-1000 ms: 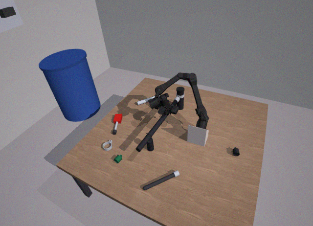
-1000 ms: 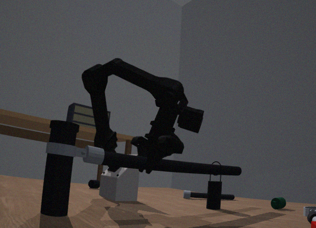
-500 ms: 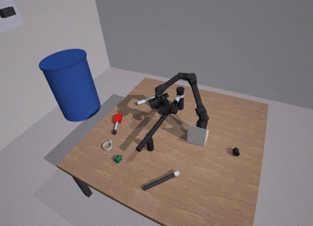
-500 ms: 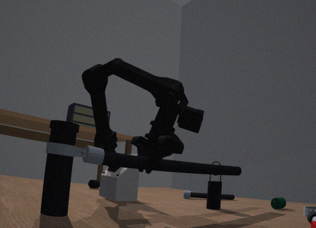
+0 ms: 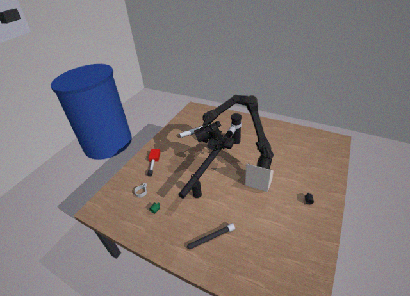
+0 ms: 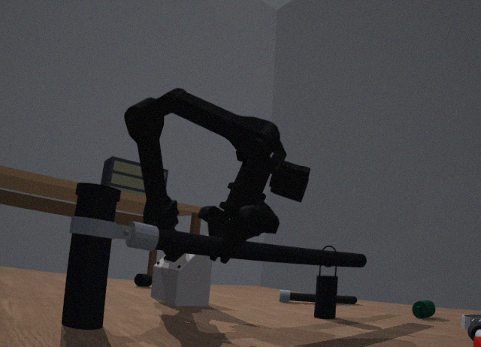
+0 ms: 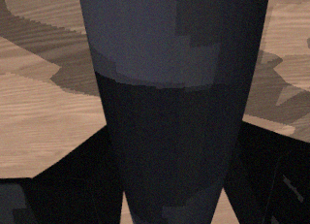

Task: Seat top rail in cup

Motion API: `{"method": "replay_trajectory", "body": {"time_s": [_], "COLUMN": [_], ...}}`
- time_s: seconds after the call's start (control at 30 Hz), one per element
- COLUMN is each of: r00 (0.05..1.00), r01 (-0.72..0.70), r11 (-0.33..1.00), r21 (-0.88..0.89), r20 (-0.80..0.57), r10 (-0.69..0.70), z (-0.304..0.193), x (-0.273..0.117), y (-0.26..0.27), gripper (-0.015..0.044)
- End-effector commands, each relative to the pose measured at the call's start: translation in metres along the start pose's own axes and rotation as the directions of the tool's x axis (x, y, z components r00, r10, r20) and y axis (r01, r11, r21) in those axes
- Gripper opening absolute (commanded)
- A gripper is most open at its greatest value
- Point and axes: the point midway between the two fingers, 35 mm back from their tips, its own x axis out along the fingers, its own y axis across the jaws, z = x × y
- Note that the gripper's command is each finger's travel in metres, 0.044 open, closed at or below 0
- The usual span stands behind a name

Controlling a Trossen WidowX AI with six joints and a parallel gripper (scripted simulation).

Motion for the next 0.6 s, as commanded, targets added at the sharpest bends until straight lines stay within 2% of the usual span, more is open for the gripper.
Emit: {"method": "replay_trajectory", "body": {"time_s": [0.0, 0.57], "r00": [1.000, 1.000], "r01": [0.014, 0.000], "r11": [1.000, 1.000], "r21": [0.004, 0.001], "r20": [-0.004, -0.001], "r10": [-0.014, 0.000], "z": [-0.0046, -0.0035], "x": [-0.0030, 0.0004], "y": [-0.0034, -0.0009], "gripper": [0.0000, 0.0000]}}
